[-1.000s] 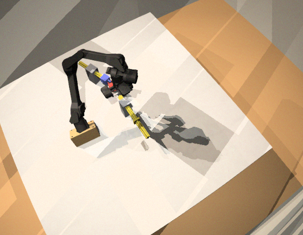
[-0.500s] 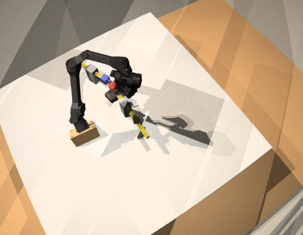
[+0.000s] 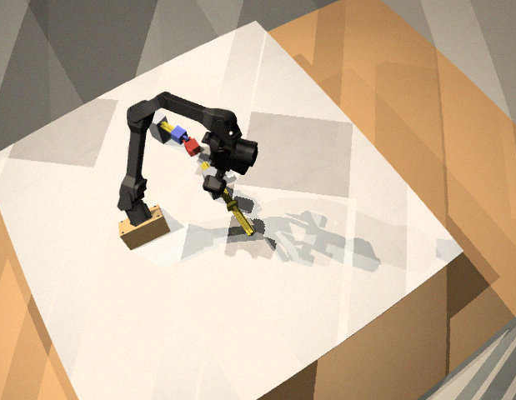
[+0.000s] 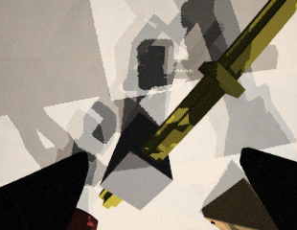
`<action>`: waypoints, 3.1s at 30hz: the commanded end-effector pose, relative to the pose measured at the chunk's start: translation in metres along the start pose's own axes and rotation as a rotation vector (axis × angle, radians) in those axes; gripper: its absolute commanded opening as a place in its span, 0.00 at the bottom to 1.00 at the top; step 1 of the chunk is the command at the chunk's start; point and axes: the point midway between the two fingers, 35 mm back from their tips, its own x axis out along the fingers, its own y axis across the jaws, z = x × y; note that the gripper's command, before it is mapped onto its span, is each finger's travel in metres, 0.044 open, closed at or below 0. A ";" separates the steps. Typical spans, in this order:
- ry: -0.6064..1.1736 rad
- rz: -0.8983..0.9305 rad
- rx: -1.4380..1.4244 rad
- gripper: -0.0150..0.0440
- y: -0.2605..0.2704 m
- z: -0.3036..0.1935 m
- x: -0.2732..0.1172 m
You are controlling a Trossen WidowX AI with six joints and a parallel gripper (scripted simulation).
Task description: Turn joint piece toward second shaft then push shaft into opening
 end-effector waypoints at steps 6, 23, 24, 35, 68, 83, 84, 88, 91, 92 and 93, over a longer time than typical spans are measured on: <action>-0.010 -0.018 -0.286 1.00 -0.029 0.033 -0.002; -0.012 -0.053 -0.861 1.00 -0.096 0.089 0.001; -0.012 -0.053 -0.878 1.00 -0.098 0.091 0.001; -0.014 -0.053 -0.697 1.00 -0.099 0.093 0.009; -0.031 -0.049 0.430 1.00 -0.101 0.095 0.059; -0.035 -0.049 0.685 1.00 -0.102 0.095 0.074; -0.035 -0.049 0.685 1.00 -0.102 0.095 0.075; -0.035 -0.048 0.685 1.00 -0.102 0.095 0.082; -0.035 -0.048 0.685 1.00 -0.102 0.095 0.087; -0.035 -0.048 0.685 1.00 -0.102 0.095 0.088; -0.035 -0.048 0.685 1.00 -0.102 0.095 0.090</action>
